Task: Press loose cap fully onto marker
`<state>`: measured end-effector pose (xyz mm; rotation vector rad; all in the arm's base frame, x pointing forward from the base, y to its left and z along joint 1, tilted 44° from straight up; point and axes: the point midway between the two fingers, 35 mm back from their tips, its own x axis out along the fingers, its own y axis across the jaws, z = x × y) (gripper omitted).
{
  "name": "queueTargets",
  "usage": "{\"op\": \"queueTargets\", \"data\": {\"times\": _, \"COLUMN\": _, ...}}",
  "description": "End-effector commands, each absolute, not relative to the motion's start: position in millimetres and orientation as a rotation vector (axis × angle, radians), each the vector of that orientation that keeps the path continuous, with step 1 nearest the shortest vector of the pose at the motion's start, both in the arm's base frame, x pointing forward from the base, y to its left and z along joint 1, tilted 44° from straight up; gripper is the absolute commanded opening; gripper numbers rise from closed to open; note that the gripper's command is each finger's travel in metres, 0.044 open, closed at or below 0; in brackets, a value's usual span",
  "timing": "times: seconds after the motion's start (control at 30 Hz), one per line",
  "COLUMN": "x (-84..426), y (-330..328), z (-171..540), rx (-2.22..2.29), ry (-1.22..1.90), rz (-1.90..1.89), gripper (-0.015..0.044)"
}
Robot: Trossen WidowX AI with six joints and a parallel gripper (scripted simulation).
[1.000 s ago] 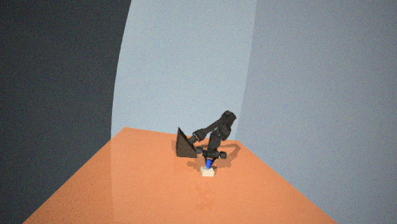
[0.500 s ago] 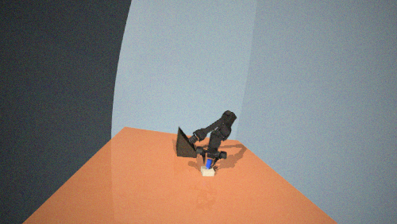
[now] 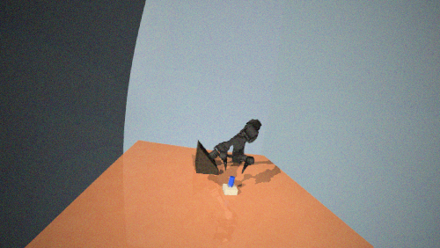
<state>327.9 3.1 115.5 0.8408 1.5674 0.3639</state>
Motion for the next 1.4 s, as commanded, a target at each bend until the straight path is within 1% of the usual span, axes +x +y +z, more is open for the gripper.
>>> {"op": "queueTargets", "data": {"times": 0.0, "x": 324.7, "y": -1.7, "z": 122.0, "rx": 0.831, "ry": 1.581, "rz": 0.368, "gripper": 0.0440}}
{"op": "queueTargets", "data": {"times": 0.17, "x": 323.9, "y": 4.6, "z": 115.9, "rx": 0.613, "ry": 1.479, "rz": 0.584, "gripper": 0.0309}}
{"op": "queueTargets", "data": {"times": 0.57, "x": 323.9, "y": 5.0, "z": 115.5, "rx": 0.600, "ry": 1.472, "rz": 0.596, "gripper": 0.0000}}
{"op": "queueTargets", "data": {"times": 1.37, "x": 324.3, "y": 18.9, "z": 101.3, "rx": 0.601, "ry": 1.472, "rz": 0.597, "gripper": 0.0000}}
